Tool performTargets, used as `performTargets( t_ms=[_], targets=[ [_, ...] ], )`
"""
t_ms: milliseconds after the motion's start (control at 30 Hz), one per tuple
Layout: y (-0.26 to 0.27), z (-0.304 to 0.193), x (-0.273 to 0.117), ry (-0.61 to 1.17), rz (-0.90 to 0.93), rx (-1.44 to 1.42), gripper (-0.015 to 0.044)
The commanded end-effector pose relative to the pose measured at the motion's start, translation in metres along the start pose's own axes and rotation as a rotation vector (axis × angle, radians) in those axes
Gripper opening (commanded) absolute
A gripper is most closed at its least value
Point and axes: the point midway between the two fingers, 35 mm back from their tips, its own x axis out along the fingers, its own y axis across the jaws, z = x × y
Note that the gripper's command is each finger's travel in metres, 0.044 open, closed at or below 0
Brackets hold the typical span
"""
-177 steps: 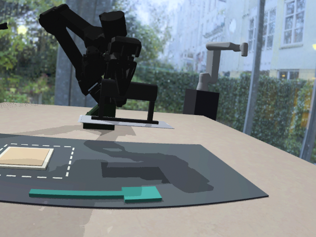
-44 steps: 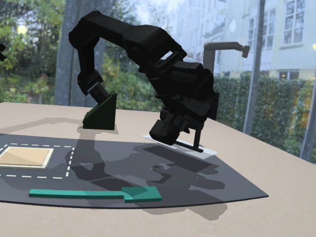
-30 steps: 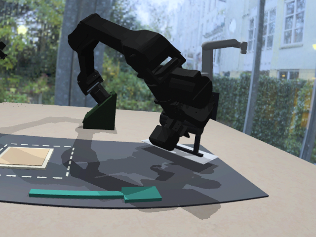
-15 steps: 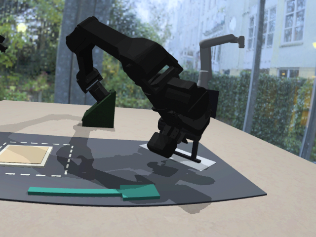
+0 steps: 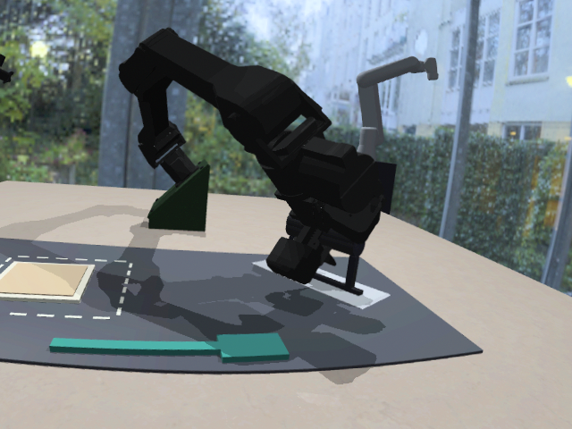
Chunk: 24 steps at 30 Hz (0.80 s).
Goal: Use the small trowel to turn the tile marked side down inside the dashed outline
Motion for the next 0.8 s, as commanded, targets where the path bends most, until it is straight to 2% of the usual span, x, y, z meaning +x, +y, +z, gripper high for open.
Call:
performTargets(
  t_ms=[0,133,600,767],
  targets=[
    [0.0,0.0,0.0,-0.002,0.002,-0.005,0.03],
    [0.0,0.0,-0.003,-0.002,0.002,-0.004,0.03],
    [0.0,0.0,-0.058,-0.001,-0.001,0.0,0.03],
    [0.002,-0.001,-0.062,-0.001,-0.001,0.0,0.03]
  ],
)
